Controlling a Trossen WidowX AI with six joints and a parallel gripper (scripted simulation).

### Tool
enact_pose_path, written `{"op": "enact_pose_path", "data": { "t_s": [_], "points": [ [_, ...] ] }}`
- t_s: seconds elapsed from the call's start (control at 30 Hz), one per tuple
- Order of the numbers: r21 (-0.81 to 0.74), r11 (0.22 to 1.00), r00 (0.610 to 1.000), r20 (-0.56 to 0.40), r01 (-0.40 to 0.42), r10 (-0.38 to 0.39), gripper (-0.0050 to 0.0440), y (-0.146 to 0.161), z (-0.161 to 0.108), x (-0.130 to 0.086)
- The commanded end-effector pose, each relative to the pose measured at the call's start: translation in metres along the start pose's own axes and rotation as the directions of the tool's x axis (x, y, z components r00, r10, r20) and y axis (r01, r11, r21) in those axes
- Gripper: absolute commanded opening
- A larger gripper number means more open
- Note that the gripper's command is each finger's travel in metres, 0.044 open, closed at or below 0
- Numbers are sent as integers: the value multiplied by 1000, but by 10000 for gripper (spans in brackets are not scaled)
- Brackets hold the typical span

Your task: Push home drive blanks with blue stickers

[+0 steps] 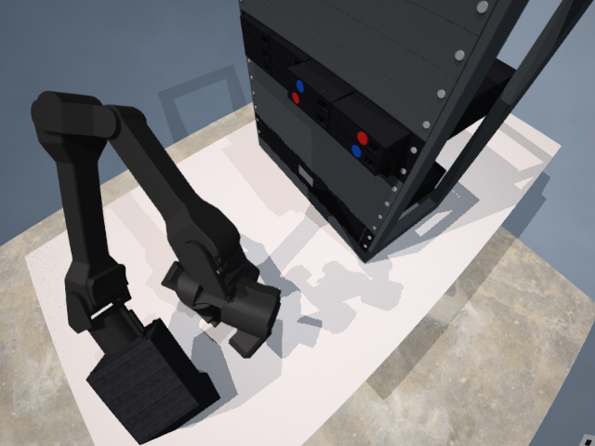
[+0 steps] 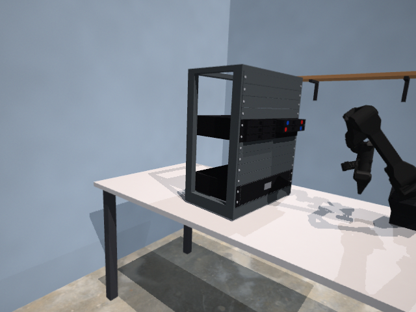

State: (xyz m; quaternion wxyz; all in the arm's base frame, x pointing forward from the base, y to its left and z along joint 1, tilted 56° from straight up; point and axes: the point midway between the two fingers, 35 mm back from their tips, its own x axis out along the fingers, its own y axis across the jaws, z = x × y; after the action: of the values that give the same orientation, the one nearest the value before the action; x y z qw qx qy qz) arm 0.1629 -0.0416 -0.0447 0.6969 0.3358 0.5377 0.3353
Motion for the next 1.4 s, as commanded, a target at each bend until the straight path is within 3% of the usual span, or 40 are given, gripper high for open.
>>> {"op": "enact_pose_path", "data": {
  "t_s": [0.0, 0.53, 0.57, 1.37],
  "points": [
    [-9, 1000, 1000, 5, 10, -10, 400, -1, 3, -2],
    [-9, 1000, 1000, 5, 10, -10, 400, -1, 3, -2],
    [-9, 1000, 1000, 5, 10, -10, 440, -1, 3, -2],
    [-5, 1000, 1000, 7, 13, -13, 440, -2, 3, -3]
  ]
}}
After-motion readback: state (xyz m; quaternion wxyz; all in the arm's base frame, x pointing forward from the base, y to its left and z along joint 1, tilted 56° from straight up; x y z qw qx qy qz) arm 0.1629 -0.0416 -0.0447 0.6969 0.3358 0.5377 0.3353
